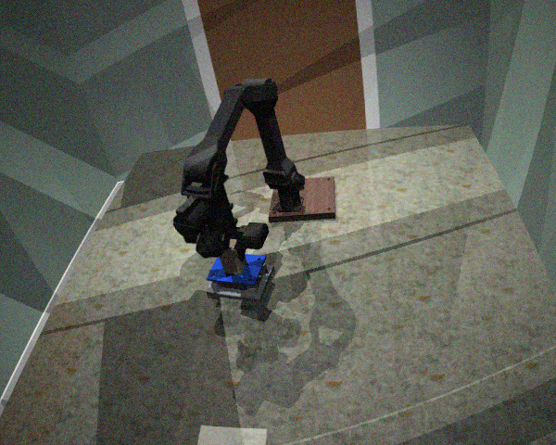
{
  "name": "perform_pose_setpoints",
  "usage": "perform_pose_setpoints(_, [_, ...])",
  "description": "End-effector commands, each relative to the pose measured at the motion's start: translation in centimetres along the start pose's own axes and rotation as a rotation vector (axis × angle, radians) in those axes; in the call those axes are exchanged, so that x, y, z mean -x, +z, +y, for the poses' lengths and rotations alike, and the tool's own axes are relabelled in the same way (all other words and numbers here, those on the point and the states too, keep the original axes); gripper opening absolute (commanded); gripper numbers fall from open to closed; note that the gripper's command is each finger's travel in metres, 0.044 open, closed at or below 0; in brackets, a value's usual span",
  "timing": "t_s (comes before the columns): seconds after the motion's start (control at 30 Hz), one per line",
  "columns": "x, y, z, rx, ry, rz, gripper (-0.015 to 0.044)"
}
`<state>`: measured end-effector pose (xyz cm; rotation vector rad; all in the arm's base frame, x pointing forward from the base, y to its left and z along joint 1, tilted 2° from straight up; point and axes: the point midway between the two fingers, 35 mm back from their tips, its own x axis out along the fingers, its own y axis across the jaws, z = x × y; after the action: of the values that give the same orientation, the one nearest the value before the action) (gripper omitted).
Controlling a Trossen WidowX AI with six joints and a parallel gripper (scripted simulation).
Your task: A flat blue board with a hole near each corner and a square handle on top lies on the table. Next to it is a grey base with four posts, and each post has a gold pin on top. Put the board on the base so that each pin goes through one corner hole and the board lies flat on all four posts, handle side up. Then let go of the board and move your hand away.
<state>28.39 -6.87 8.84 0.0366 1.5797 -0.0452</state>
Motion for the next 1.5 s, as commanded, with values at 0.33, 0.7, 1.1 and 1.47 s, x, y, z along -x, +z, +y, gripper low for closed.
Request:
perform_pose_setpoints(0.33, [-0.5,0.0,0.0,0.0,0.0,0.0,0.0026])
perform_pose_setpoints(0.7, [-0.5,0.0,0.0,0.0,0.0,0.0,0.0315])
perform_pose_setpoints(1.1, [2.8,0.0,0.0,0.0,0.001,0.001,0.044])
perform_pose_setpoints(1.47, [7.9,-0.4,0.1,0.001,0.0,0.002,0.044])
